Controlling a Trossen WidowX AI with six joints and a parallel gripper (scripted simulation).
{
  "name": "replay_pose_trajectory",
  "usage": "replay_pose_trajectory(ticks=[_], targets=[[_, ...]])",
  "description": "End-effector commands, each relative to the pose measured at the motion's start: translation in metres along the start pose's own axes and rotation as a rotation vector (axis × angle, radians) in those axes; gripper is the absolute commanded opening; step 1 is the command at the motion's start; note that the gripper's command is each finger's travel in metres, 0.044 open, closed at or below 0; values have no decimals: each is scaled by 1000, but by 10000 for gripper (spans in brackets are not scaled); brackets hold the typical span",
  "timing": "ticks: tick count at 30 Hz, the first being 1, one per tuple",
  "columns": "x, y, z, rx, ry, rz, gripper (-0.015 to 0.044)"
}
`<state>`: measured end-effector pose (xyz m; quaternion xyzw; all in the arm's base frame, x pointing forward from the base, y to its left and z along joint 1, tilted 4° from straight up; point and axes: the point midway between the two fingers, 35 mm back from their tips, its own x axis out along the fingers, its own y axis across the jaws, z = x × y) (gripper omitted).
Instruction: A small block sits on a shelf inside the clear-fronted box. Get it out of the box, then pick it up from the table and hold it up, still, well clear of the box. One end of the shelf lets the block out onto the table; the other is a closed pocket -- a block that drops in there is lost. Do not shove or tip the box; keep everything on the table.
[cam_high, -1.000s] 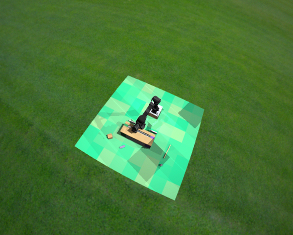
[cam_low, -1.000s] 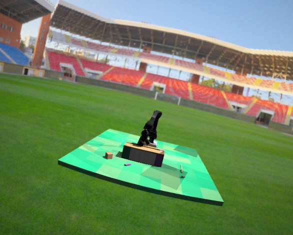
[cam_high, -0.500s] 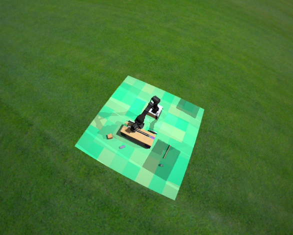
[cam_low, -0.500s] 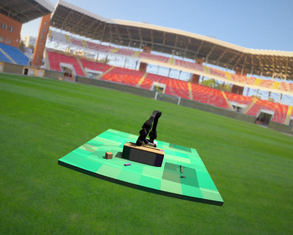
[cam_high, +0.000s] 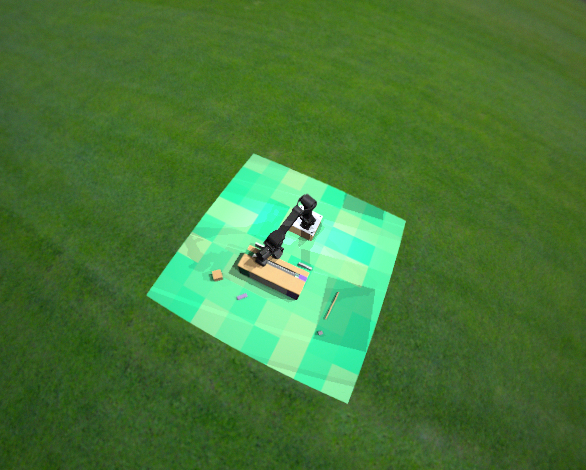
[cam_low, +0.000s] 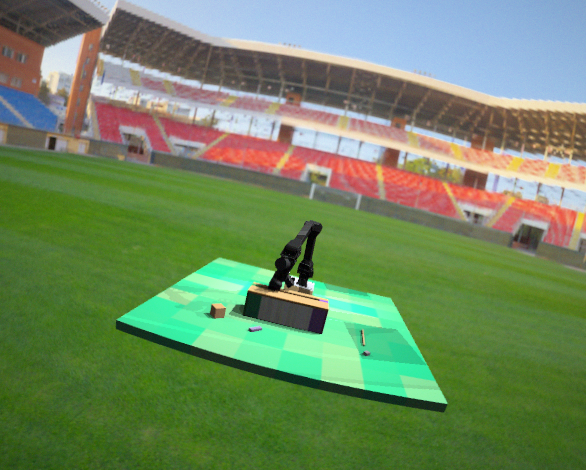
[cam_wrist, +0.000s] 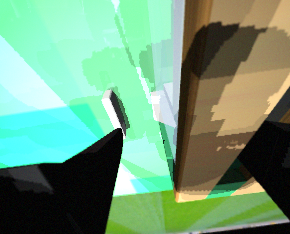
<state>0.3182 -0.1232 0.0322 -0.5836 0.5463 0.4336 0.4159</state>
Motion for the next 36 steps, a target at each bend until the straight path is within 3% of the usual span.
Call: replay_pose_trajectory(ticks=[1,15,22,27,28,31,36], targets=[[1,-1,-3,-3,-3,-3,400],[7,-1,-19,-3,-2,-3,400],[-48,0,-34,-2,1,2,400],[-49,-2,-36,6,6,-9,400],[-50,-1,-39,23,8,-16,374],[-54,4,-58,250,6,-65,295],[-51,9,-62,689,-58,-72,285]])
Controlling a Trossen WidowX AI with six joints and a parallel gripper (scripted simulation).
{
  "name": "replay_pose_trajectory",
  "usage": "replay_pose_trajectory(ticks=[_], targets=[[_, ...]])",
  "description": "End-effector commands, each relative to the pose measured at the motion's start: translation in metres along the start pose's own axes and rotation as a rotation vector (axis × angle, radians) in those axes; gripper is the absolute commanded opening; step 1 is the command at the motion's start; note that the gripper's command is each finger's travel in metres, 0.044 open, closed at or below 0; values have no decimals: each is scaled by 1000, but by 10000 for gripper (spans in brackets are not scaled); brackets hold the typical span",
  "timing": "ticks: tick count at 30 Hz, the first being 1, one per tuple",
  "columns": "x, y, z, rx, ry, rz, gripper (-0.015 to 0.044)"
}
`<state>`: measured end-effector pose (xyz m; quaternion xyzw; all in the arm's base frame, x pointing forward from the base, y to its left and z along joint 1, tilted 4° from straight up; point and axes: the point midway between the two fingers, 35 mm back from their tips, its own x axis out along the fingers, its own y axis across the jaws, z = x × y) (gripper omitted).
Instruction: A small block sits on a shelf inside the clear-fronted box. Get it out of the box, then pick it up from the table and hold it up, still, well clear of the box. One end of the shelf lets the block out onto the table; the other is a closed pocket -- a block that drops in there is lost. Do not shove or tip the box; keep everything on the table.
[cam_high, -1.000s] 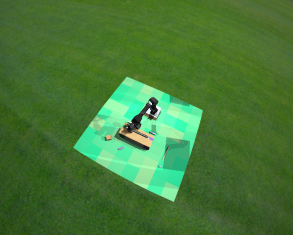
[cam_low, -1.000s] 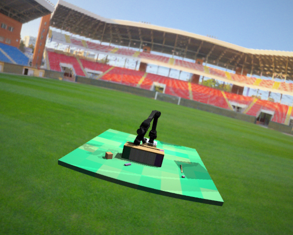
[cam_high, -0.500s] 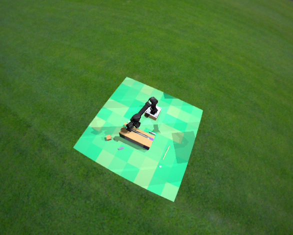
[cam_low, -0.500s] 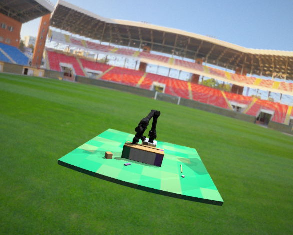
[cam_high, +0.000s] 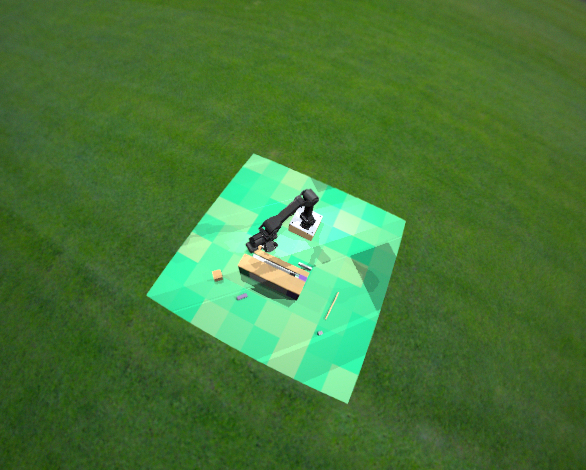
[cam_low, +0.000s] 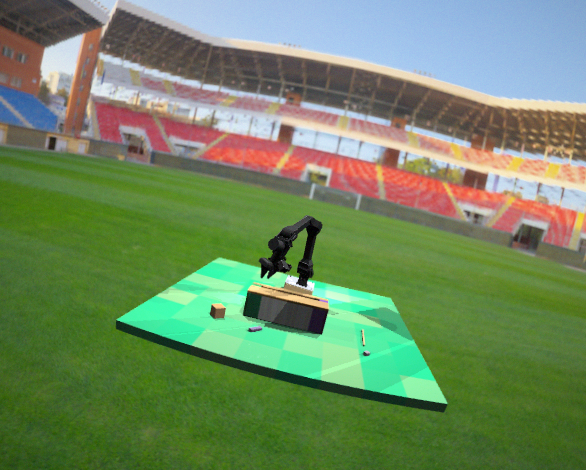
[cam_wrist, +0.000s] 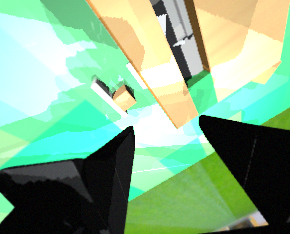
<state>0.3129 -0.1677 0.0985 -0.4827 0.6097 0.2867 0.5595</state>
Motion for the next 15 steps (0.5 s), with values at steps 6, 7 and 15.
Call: replay_pose_trajectory(ticks=[6,7,15], targets=[[3,5,-8,837,-97,29,285],[4,5,-9,944,-107,39,285],[6,10,-19,1797,-174,153,285]])
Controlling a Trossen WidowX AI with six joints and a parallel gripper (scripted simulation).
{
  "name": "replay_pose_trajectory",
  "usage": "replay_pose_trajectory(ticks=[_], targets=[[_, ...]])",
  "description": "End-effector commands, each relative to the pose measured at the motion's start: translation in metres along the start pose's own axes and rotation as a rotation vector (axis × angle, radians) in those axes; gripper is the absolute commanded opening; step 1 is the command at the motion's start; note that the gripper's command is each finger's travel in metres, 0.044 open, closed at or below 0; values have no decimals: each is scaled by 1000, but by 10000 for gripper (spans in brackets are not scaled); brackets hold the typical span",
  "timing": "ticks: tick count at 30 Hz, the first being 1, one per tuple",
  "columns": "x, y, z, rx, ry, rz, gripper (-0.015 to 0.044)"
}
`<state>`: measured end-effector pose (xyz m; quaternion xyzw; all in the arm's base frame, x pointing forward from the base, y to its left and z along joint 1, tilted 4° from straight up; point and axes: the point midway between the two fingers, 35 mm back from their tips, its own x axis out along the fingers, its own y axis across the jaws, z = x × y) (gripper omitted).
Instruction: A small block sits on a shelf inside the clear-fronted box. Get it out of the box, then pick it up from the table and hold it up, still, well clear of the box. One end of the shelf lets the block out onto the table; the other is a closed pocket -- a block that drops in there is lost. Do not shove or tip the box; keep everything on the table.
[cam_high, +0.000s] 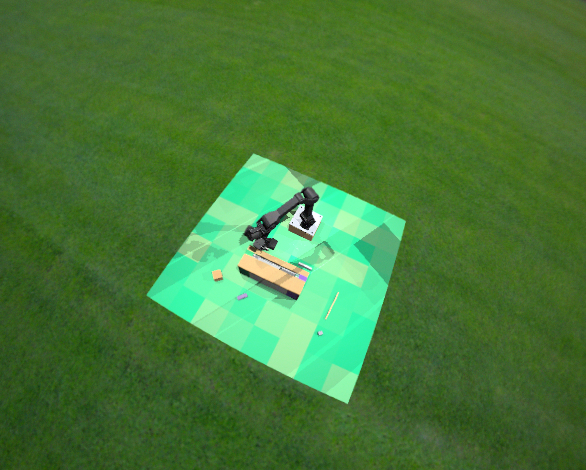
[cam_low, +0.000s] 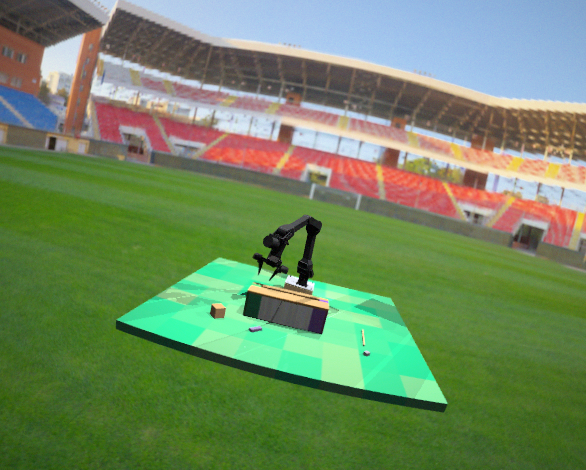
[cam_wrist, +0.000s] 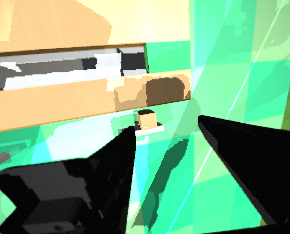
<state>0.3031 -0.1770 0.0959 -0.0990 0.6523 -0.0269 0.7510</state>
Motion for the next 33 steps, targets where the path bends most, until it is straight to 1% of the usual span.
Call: replay_pose_trajectory(ticks=[1,4,18,25,33], targets=[[1,-5,-8,836,-37,96,285],[1,-7,-11,1142,-33,139,285],[-1,-15,-21,2139,56,301,285],[-3,-18,-26,2625,157,381,285],[-5,-22,-30,3154,333,460,285]])
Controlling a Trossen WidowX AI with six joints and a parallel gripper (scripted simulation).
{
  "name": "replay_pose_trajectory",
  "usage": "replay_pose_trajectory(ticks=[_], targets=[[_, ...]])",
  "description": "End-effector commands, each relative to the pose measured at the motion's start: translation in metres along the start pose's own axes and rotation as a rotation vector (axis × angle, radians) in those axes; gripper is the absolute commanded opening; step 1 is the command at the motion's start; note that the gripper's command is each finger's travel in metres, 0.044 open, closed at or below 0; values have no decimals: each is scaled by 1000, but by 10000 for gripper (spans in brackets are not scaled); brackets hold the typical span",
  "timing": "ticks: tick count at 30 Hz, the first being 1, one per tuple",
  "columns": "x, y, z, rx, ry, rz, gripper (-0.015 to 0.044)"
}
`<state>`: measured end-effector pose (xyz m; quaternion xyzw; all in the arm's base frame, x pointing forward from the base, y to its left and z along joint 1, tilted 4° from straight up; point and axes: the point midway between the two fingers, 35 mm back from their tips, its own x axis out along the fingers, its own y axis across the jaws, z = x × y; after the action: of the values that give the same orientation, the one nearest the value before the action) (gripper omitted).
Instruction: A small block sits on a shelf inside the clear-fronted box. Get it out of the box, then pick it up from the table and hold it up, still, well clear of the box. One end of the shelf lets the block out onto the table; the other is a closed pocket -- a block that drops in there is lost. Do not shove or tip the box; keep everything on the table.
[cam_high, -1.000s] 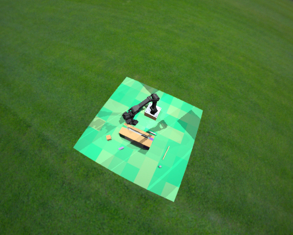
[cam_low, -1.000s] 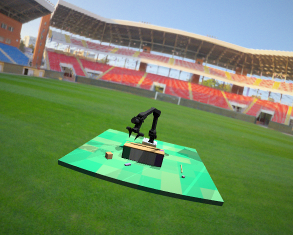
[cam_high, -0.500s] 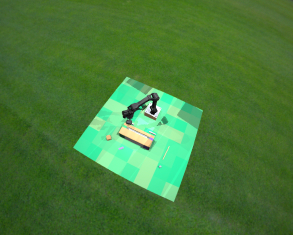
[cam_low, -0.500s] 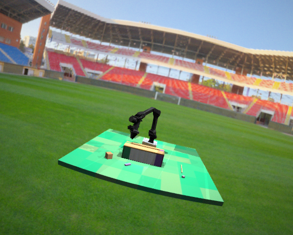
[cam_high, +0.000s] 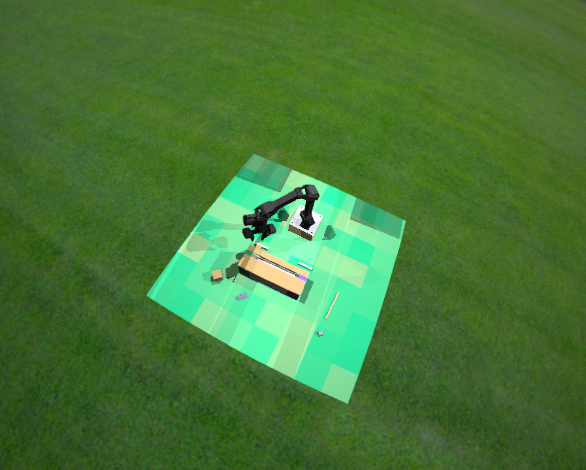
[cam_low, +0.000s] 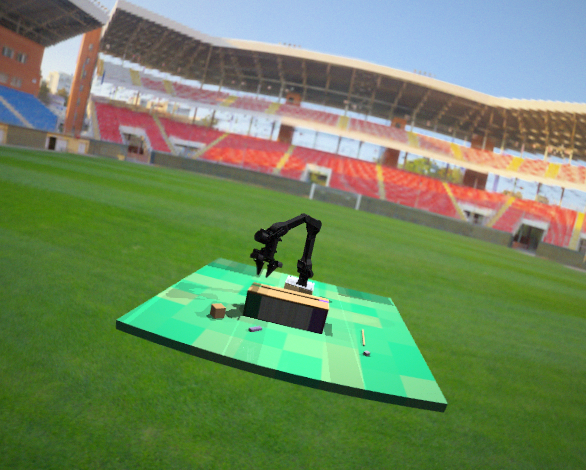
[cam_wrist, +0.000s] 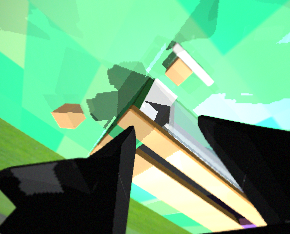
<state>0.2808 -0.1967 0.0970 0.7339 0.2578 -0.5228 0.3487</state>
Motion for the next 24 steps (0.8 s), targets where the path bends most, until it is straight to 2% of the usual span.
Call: replay_pose_trajectory(ticks=[1,17,22,24], targets=[[-6,-1,6,854,112,-4,285],[-3,-1,7,861,112,-4,285],[73,-18,21,861,113,-4,285],[84,-23,23,861,113,-5,285]])
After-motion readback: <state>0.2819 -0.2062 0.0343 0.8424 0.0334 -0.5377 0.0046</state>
